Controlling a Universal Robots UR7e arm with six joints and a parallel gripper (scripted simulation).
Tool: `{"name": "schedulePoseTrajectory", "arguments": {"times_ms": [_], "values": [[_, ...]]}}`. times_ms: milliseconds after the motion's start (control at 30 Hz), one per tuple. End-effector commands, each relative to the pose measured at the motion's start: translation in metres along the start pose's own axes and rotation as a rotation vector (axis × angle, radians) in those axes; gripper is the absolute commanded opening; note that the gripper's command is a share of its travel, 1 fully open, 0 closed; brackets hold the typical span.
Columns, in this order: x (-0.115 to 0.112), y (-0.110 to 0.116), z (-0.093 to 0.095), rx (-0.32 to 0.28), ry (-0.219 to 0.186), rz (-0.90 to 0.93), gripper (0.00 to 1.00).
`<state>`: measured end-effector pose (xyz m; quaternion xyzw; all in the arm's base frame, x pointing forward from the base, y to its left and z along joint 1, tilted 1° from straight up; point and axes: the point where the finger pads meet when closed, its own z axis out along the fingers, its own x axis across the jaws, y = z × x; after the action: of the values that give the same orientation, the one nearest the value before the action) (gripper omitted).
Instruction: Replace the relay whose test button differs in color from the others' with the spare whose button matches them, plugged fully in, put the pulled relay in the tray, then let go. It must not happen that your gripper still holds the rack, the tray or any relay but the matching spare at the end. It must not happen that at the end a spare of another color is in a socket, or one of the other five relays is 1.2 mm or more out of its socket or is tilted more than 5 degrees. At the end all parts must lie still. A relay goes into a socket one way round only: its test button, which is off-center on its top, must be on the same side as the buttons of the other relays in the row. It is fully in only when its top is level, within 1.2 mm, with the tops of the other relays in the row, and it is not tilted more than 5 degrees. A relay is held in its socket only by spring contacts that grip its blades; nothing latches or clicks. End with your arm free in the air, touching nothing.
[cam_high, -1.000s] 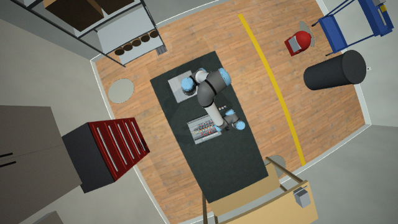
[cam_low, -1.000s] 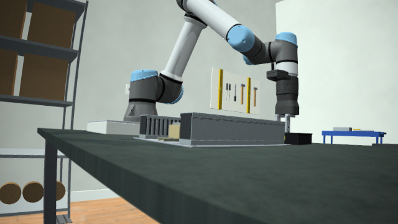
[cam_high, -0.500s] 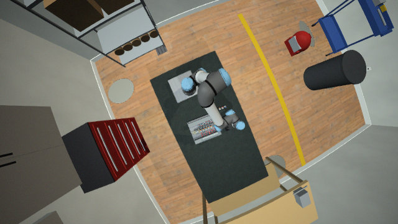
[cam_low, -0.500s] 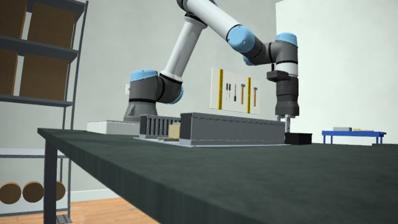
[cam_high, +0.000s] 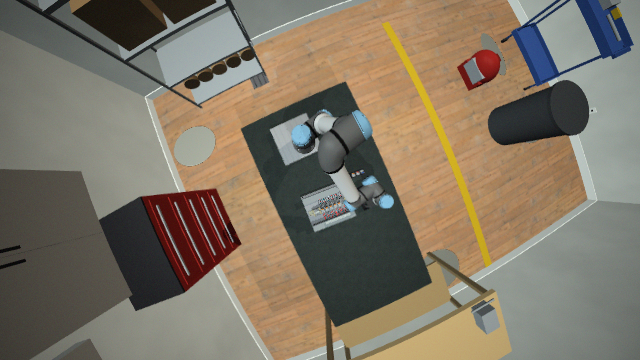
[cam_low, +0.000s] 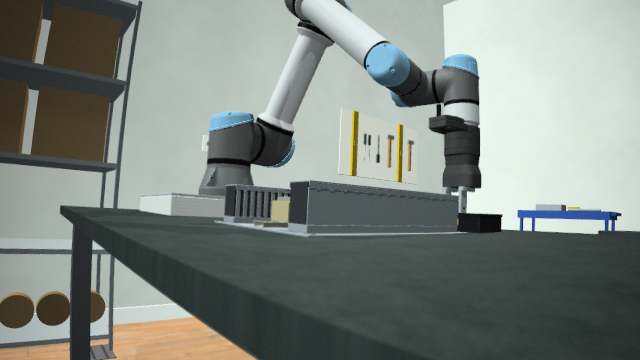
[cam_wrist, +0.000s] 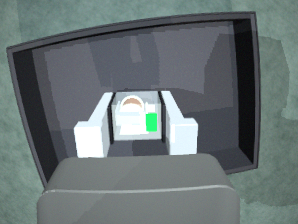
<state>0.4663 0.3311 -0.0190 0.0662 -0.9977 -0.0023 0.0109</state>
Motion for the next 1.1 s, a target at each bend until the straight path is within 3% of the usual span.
{"name": "schedulePoseTrajectory", "arguments": {"times_ms": [0, 533, 567, 1067], "values": [[0.0001, 0.0, 0.0006, 0.0, -0.001, 0.0, 0.0], [0.0025, -0.0006, 0.0059, 0.001, 0.001, 0.001, 0.0], [0.001, -0.0003, 0.0041, -0.001, -0.002, 0.0, 1.0], [0.001, -0.0003, 0.0041, -0.001, -0.002, 0.0, 1.0]]}}
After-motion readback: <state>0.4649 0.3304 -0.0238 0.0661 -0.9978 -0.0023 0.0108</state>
